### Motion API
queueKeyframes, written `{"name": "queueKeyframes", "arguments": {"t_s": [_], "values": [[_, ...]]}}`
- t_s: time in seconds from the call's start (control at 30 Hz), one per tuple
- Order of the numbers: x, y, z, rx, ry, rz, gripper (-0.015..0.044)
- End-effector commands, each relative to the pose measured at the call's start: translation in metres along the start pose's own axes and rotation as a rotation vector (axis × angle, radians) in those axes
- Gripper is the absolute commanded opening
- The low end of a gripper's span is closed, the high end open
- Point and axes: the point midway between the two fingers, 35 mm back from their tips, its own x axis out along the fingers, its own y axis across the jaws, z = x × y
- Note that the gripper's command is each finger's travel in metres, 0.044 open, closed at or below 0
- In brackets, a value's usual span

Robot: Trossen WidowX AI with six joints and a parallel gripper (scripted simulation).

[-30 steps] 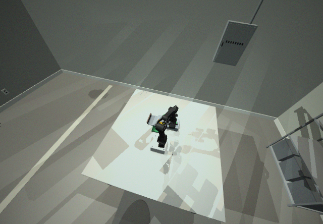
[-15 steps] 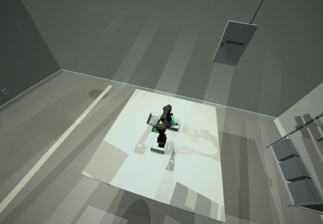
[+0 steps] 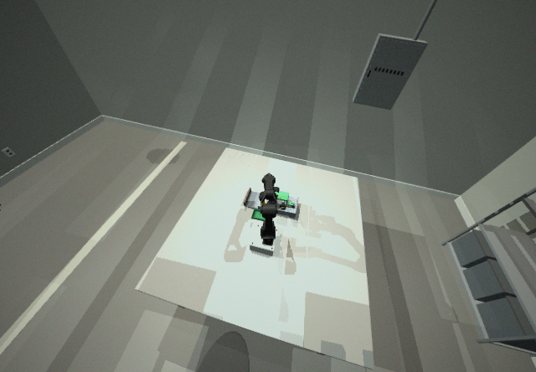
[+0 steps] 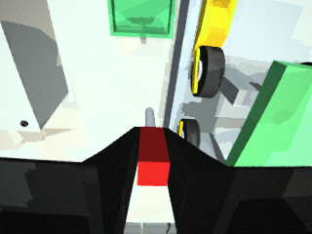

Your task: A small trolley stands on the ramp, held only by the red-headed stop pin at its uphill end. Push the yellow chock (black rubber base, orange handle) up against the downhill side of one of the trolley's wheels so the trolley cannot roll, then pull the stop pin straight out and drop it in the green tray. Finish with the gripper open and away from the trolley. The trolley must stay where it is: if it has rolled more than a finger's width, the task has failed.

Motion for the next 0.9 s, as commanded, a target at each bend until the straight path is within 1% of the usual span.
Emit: {"name": "queueKeyframes", "arguments": {"t_s": [0.0, 0.63, 0.87], "values": [[-0.003, 0.000, 0.014, 0.003, 0.001, -0.006, 0.0000], [-0.013, 0.003, 0.084, 0.003, -0.006, -0.005, 0.0000], [-0.015, 0.003, 0.088, -0.017, -0.010, -0.006, 0.0000]]}}
